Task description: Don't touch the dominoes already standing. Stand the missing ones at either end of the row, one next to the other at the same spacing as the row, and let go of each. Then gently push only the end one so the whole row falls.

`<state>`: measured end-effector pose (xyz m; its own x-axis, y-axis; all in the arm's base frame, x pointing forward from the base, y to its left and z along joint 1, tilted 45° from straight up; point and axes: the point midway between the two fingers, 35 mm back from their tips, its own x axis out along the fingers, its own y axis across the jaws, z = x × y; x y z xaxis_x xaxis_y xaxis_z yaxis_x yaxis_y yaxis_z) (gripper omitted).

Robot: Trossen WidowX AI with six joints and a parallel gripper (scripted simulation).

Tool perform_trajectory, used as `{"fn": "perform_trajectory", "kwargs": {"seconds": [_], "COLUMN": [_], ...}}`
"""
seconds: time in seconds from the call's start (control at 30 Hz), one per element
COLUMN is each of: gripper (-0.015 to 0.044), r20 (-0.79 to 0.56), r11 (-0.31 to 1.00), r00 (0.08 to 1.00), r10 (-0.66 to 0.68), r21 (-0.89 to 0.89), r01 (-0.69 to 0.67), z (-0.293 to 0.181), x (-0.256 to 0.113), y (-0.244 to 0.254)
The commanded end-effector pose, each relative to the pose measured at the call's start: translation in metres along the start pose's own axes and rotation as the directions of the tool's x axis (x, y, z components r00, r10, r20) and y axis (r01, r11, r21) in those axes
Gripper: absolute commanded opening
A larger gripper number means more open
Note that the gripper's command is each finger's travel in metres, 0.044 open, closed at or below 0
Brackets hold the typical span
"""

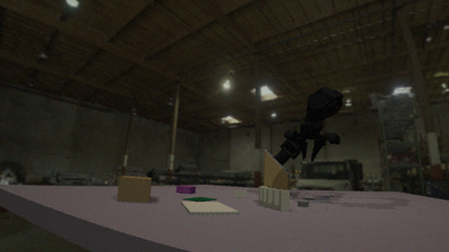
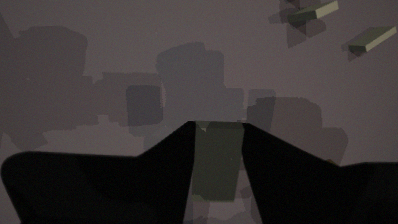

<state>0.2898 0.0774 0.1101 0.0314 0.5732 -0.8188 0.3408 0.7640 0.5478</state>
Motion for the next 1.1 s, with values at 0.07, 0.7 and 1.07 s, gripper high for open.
{"fn": "perform_trajectory", "kwargs": {"seconds": [0.07, 0.7, 1.07], "gripper": [0.0107, 0.0107, 0.0107], "r20": [0.082, 0.500, 0.734], "r11": [0.991, 0.927, 0.936], "r00": [0.987, 0.795, 0.608], "r10": [-0.135, -0.342, -0.303], "r21": [-0.014, 0.043, 0.109], "r01": [0.136, 0.372, 0.335], "z": [-0.001, 0.009, 0.008], "x": [0.019, 0.049, 0.048], "y": [-0.009, -0.015, -0.004]}}
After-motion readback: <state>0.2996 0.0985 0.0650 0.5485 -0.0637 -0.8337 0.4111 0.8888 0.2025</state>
